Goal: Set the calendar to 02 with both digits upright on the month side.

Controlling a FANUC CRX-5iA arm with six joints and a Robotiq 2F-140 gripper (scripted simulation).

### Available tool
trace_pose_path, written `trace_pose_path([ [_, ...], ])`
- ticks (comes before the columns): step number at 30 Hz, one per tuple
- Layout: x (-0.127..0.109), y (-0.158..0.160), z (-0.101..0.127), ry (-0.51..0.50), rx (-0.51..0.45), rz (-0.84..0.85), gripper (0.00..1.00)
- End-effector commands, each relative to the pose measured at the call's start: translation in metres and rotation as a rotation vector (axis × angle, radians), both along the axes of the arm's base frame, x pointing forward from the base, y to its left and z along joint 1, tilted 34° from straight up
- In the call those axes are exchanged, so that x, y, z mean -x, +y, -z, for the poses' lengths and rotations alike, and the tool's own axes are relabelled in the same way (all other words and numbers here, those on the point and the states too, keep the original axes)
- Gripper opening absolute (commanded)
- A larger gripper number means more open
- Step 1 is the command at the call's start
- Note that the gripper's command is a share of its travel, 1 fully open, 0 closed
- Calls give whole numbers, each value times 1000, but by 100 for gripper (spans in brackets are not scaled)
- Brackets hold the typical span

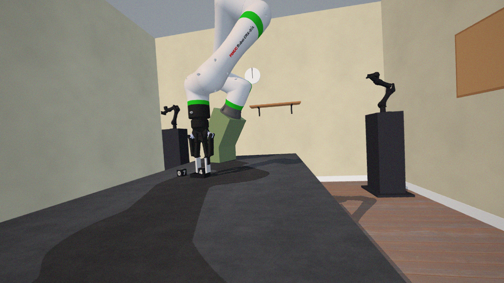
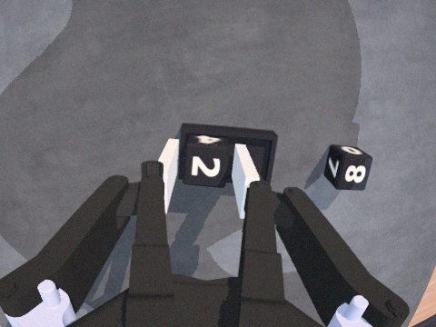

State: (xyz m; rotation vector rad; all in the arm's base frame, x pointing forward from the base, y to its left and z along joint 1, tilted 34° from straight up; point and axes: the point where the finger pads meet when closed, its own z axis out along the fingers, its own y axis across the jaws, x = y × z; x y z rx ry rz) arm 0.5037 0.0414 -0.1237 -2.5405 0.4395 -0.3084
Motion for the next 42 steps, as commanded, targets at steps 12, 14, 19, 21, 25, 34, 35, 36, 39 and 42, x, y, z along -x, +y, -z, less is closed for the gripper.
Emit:
trace_pose_path([
  [12,2,-4,-6,0,0,0,29],
  [14,4,-7,-12,0,0,0,29],
  [19,10,-16,-27,0,0,0,29],
  [21,12,-18,-32,0,0,0,29],
  [25,18,-29,-50,0,0,0,29],
  [34,27,-42,-74,0,0,0,29],
  [35,27,-42,-74,0,0,0,29],
  [36,27,-42,-74,0,0,0,29],
  [39,27,-43,-75,0,0,0,29],
  [42,27,-43,-75,0,0,0,100],
])
